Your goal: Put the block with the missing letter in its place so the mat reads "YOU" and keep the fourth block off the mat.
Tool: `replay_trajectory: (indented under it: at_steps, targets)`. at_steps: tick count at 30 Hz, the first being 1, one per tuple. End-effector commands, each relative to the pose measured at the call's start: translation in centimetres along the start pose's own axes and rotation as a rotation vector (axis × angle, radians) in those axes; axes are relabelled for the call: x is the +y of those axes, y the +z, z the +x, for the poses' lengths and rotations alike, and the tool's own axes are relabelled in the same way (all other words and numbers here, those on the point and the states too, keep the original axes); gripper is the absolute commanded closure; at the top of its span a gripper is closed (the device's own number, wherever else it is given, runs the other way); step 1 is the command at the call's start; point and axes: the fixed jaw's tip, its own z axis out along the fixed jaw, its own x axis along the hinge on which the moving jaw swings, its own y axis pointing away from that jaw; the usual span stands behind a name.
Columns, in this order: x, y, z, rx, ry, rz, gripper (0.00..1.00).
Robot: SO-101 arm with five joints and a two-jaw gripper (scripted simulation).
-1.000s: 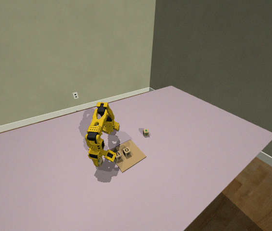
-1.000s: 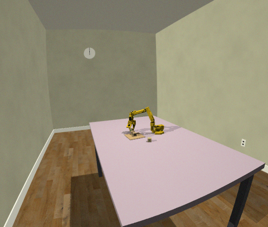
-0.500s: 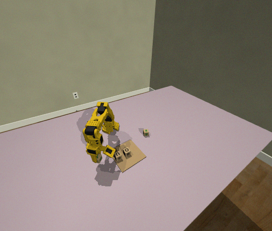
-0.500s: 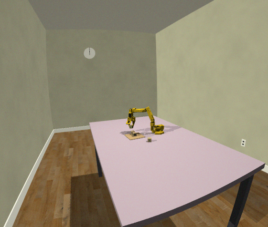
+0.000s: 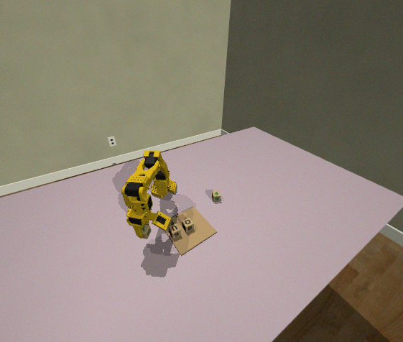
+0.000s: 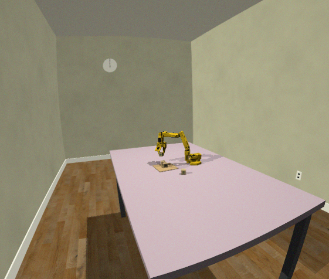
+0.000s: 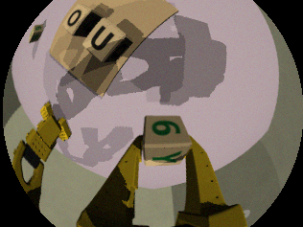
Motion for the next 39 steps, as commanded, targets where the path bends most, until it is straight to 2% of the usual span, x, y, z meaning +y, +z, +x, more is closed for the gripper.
replay_trajectory:
  at_steps: [1,5,10,12,13,21,27,29,34,39]
  targets:
    - [-1.0,-2.7,-0.4,-0.021,-0.014,0.14,1.0]
    - [-0.7,-2.6,-1.5,-0.024,-0.057,0.139,1.0]
    - [0.2,-2.6,-4.0,-0.03,-0.158,0.138,1.0]
    - [0.2,-2.6,-4.0,-0.03,-0.158,0.138,1.0]
    - [0.5,-2.5,-4.6,-0.032,-0.183,0.138,1.0]
    - [3.9,-2.3,-9.7,-0.046,-0.422,0.133,1.0]
    - [7.1,-2.0,-12.6,-0.056,-0.593,0.128,1.0]
    - [7.1,-2.0,-12.6,-0.056,-0.593,0.128,1.0]
    - [9.2,-1.9,-13.9,-0.062,-0.693,0.125,1.0]
    - [10.3,-1.8,-14.4,-0.065,-0.742,0.123,1.0]
